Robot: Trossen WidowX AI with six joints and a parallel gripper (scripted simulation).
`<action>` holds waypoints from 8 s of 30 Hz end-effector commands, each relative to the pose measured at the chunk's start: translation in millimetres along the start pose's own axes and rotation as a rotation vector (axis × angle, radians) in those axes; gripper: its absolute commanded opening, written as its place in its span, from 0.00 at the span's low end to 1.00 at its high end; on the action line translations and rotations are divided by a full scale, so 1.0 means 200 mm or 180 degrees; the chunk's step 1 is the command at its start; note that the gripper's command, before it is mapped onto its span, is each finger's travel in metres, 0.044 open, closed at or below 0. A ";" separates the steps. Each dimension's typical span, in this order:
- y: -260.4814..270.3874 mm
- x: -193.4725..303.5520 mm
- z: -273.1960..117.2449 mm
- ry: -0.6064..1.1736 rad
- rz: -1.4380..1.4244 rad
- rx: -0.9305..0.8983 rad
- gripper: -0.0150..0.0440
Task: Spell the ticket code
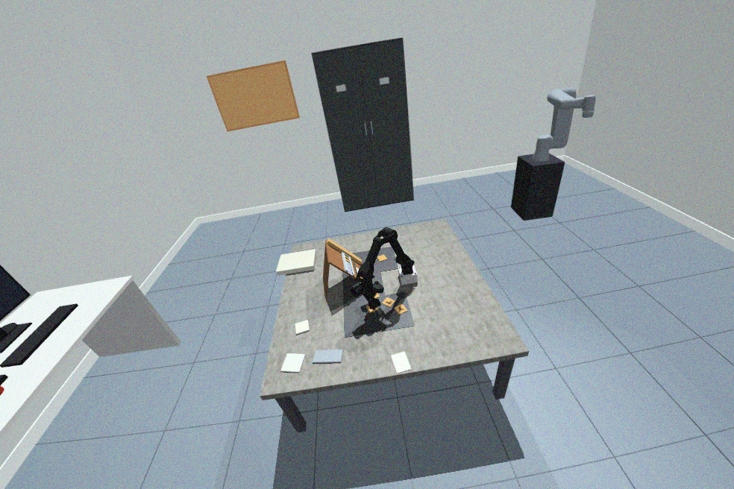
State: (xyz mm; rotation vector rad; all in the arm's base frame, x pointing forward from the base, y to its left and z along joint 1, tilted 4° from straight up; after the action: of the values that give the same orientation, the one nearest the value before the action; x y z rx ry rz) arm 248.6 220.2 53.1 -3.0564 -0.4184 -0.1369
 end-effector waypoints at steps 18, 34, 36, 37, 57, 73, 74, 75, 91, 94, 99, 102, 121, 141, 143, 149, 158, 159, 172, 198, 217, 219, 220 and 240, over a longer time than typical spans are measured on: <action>0.00 0.00 0.08 -0.0002 -0.0014 -0.0016 0.83; 0.00 0.00 0.10 -0.0002 -0.0014 -0.0016 0.83; 0.00 0.00 0.10 -0.0002 -0.0014 -0.0016 0.83; 0.00 0.00 0.10 -0.0002 -0.0014 -0.0016 0.83; 0.00 0.00 0.10 -0.0002 -0.0014 -0.0016 0.83; 0.00 0.00 0.10 -0.0002 -0.0014 -0.0016 0.71; 0.00 0.00 0.10 -0.0002 -0.0014 -0.0016 0.69; 0.00 0.00 0.10 -0.0002 -0.0014 -0.0016 0.68; 0.00 -0.01 0.06 -0.0003 -0.0014 -0.0016 0.25; 0.00 -0.01 0.06 -0.0003 -0.0014 -0.0016 0.25; 0.00 -0.02 0.04 -0.0003 -0.0014 -0.0016 0.25; 0.00 -0.02 0.04 -0.0003 -0.0014 -0.0016 0.25; 0.00 -0.03 0.00 -0.0004 -0.0014 -0.0015 0.25; 0.00 -0.04 -0.05 -0.0004 -0.0014 -0.0015 0.25; 0.00 -0.04 -0.05 -0.0004 -0.0014 -0.0015 0.25; 0.02 -0.04 -0.06 0.0078 0.0322 0.0000 0.25; 0.04 -0.01 -0.10 0.0330 0.1226 0.0076 0.25; 0.05 0.00 -0.10 0.0357 0.1326 0.0089 0.25; 0.09 0.03 -0.16 0.0687 0.2636 0.0327 0.25; 0.19 0.09 -0.30 0.1133 0.5224 0.1224 0.25; 0.27 0.11 -0.41 0.1146 0.7031 0.2253 0.25; 0.27 0.12 -0.42 0.1125 0.7214 0.2380 0.25; 0.28 0.12 -0.43 0.1113 0.7304 0.2445 0.25; 0.37 0.12 -0.55 0.0538 0.8973 0.3948 0.25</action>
State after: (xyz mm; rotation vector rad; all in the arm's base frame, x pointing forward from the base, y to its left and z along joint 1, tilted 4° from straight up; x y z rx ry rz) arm 282.8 153.4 160.4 -0.4572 2.1884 0.0206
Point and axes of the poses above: the point midway between the two fingers, 35 mm back from their tips, its own z axis out along the fingers, its own y axis across the jaws, x = y × z, the point moved 3 cm from there along -z, back along the fingers, and after that the axes turned 3 degrees about z, right-handed, at the moved point
